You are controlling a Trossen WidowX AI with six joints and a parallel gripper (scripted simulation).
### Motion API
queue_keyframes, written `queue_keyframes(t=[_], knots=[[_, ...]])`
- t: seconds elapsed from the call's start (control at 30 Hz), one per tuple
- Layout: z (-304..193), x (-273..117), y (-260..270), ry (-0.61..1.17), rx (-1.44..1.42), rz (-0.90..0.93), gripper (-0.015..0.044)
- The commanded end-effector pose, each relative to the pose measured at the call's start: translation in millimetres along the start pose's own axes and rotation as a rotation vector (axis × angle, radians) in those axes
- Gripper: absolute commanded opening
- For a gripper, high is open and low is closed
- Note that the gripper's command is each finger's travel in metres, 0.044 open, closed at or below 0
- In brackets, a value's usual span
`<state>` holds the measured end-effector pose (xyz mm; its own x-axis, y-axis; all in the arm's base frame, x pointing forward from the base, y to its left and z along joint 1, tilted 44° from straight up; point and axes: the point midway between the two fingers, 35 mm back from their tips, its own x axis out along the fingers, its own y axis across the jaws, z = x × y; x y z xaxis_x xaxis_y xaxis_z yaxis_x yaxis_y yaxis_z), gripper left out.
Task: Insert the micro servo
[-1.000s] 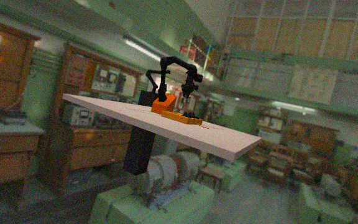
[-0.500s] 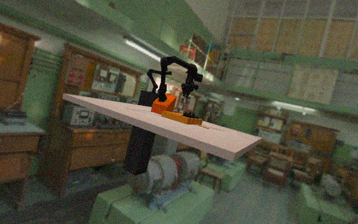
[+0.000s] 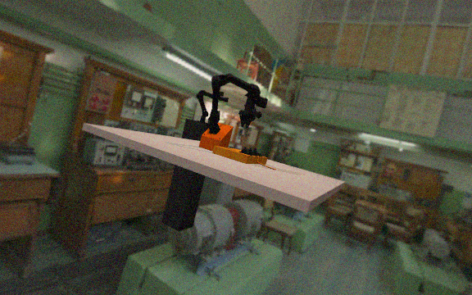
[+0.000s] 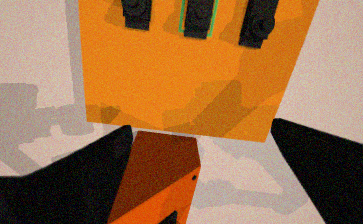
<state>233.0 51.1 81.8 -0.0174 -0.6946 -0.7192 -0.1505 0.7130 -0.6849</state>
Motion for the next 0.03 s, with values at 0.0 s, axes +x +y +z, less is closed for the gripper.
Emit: queue_keyframes(t=[0.0], knots=[[-0.7,0.1,0.3,0.004,0.002,0.002,0.044]])
